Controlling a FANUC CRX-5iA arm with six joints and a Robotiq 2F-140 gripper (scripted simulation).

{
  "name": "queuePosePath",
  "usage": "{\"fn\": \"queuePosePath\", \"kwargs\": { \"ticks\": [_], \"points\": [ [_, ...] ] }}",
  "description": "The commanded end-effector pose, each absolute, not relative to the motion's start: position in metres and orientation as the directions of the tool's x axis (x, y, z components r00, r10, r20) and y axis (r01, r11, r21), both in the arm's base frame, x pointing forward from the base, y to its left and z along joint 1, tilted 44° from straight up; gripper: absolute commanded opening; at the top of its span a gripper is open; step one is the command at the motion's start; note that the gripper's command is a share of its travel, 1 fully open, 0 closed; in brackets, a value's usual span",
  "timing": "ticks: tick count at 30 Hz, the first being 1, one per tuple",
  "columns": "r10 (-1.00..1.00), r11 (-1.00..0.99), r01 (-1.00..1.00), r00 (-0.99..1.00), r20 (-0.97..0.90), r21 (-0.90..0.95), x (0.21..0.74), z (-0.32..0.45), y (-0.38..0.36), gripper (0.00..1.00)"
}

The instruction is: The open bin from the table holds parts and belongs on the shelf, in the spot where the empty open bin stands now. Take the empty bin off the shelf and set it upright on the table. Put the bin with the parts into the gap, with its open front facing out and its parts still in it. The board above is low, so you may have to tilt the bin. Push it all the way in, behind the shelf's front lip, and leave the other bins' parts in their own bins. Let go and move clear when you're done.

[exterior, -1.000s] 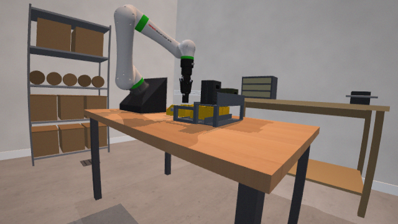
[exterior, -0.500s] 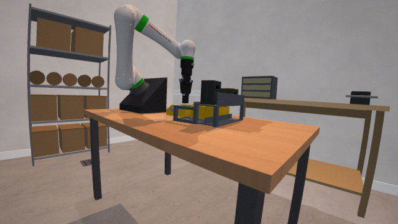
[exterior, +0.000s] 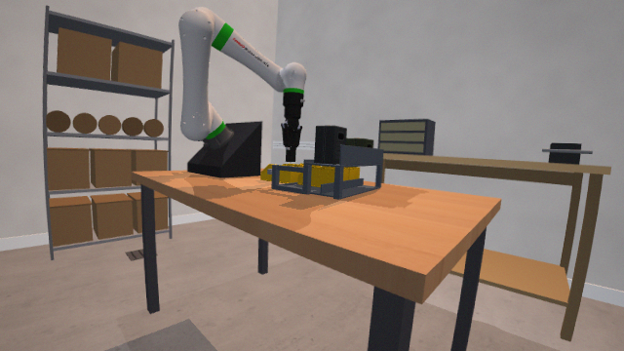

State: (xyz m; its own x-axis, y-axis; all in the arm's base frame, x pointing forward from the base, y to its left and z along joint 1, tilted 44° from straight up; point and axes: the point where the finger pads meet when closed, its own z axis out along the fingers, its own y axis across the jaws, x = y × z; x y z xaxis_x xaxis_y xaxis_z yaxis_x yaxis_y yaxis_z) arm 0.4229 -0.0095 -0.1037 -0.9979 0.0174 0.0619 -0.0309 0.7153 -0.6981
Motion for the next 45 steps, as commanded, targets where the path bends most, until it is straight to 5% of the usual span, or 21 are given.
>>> {"fn": "queuePosePath", "kwargs": {
  "ticks": [1, 45],
  "points": [
    [0.016, 0.716, -0.031, -0.998, 0.061, -0.698, 0.424, -0.103, -0.009, 0.24],
    [0.016, 0.716, -0.031, -0.998, 0.061, -0.698, 0.423, -0.116, -0.021, 0.24]
  ]
}}
